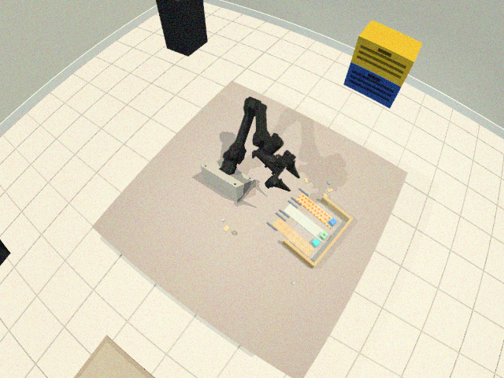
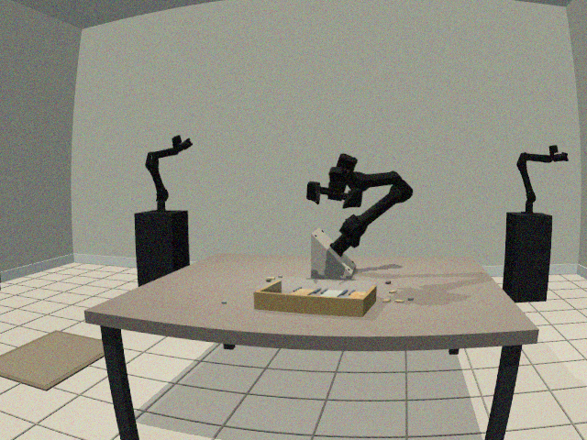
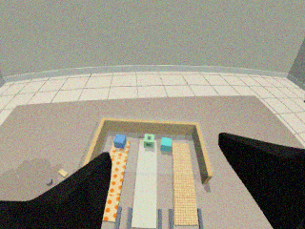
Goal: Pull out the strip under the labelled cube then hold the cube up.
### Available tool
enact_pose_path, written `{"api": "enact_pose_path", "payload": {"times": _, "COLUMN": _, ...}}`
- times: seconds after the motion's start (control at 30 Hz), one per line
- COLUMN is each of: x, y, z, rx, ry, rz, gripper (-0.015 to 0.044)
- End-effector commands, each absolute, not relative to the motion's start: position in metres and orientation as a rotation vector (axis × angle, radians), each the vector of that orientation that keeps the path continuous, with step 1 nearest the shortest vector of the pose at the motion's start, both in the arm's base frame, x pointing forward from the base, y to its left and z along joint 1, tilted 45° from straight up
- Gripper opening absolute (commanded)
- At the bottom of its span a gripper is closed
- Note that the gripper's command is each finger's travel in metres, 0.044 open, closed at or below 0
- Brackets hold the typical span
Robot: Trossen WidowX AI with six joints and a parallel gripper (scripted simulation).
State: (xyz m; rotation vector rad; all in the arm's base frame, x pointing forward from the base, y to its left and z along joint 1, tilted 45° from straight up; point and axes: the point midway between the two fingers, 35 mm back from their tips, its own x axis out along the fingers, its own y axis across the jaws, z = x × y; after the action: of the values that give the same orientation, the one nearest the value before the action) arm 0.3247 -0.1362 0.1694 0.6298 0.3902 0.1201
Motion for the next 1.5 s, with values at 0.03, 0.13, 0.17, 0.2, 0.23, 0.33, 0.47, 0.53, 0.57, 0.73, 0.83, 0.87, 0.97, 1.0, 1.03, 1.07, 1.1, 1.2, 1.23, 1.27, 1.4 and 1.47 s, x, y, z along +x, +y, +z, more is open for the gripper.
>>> {"api": "enact_pose_path", "payload": {"times": 0.03, "x": 0.307, "y": -0.091, "z": 0.112, "rx": 0.722, "ry": 0.525, "rz": 0.255, "gripper": 0.04}}
{"api": "enact_pose_path", "payload": {"times": 0.13, "x": 0.303, "y": -0.084, "z": 0.105, "rx": 0.738, "ry": 0.544, "rz": 0.275, "gripper": 0.04}}
{"api": "enact_pose_path", "payload": {"times": 0.17, "x": 0.303, "y": -0.084, "z": 0.105, "rx": 0.738, "ry": 0.544, "rz": 0.275, "gripper": 0.04}}
{"api": "enact_pose_path", "payload": {"times": 0.2, "x": 0.303, "y": -0.084, "z": 0.105, "rx": 0.738, "ry": 0.544, "rz": 0.275, "gripper": 0.04}}
{"api": "enact_pose_path", "payload": {"times": 0.23, "x": 0.303, "y": -0.084, "z": 0.105, "rx": 0.738, "ry": 0.544, "rz": 0.275, "gripper": 0.04}}
{"api": "enact_pose_path", "payload": {"times": 0.33, "x": 0.303, "y": -0.084, "z": 0.105, "rx": 0.738, "ry": 0.544, "rz": 0.275, "gripper": 0.04}}
{"api": "enact_pose_path", "payload": {"times": 0.47, "x": 0.303, "y": -0.084, "z": 0.105, "rx": 0.738, "ry": 0.544, "rz": 0.275, "gripper": 0.04}}
{"api": "enact_pose_path", "payload": {"times": 0.53, "x": 0.303, "y": -0.084, "z": 0.105, "rx": 0.738, "ry": 0.544, "rz": 0.275, "gripper": 0.04}}
{"api": "enact_pose_path", "payload": {"times": 0.57, "x": 0.304, "y": -0.084, "z": 0.105, "rx": 0.738, "ry": 0.547, "rz": 0.275, "gripper": 0.0374}}
{"api": "enact_pose_path", "payload": {"times": 0.73, "x": 0.329, "y": -0.08, "z": 0.098, "rx": 0.751, "ry": 0.652, "rz": 0.283, "gripper": 0.0243}}
{"api": "enact_pose_path", "payload": {"times": 0.83, "x": 0.347, "y": -0.072, "z": 0.089, "rx": 0.764, "ry": 0.771, "rz": 0.302, "gripper": 0.0164}}
{"api": "enact_pose_path", "payload": {"times": 0.87, "x": 0.351, "y": -0.069, "z": 0.086, "rx": 0.768, "ry": 0.812, "rz": 0.311, "gripper": 0.0138}}
{"api": "enact_pose_path", "payload": {"times": 0.97, "x": 0.362, "y": -0.054, "z": 0.075, "rx": 0.776, "ry": 0.959, "rz": 0.345, "gripper": 0.0059}}
{"api": "enact_pose_path", "payload": {"times": 1.0, "x": 0.365, "y": -0.049, "z": 0.071, "rx": 0.776, "ry": 1.01, "rz": 0.357, "gripper": 0.0033}}
{"api": "enact_pose_path", "payload": {"times": 1.03, "x": 0.368, "y": -0.043, "z": 0.068, "rx": 0.775, "ry": 1.062, "rz": 0.37, "gripper": 0.0006}}
{"api": "enact_pose_path", "payload": {"times": 1.07, "x": 0.37, "y": -0.037, "z": 0.064, "rx": 0.773, "ry": 1.113, "rz": 0.384, "gripper": 0.0}}
{"api": "enact_pose_path", "payload": {"times": 1.1, "x": 0.371, "y": -0.031, "z": 0.061, "rx": 0.77, "ry": 1.166, "rz": 0.398, "gripper": 0.0}}
{"api": "enact_pose_path", "payload": {"times": 1.2, "x": 0.373, "y": -0.012, "z": 0.054, "rx": 0.753, "ry": 1.325, "rz": 0.444, "gripper": 0.0}}
{"api": "enact_pose_path", "payload": {"times": 1.23, "x": 0.373, "y": -0.005, "z": 0.051, "rx": 0.746, "ry": 1.378, "rz": 0.46, "gripper": 0.0}}
{"api": "enact_pose_path", "payload": {"times": 1.27, "x": 0.373, "y": 0.002, "z": 0.049, "rx": 0.737, "ry": 1.432, "rz": 0.477, "gripper": 0.0}}
{"api": "enact_pose_path", "payload": {"times": 1.4, "x": 0.371, "y": 0.011, "z": 0.047, "rx": 0.724, "ry": 1.51, "rz": 0.502, "gripper": 0.0}}
{"api": "enact_pose_path", "payload": {"times": 1.47, "x": 0.371, "y": 0.011, "z": 0.047, "rx": 0.724, "ry": 1.51, "rz": 0.502, "gripper": 0.0}}
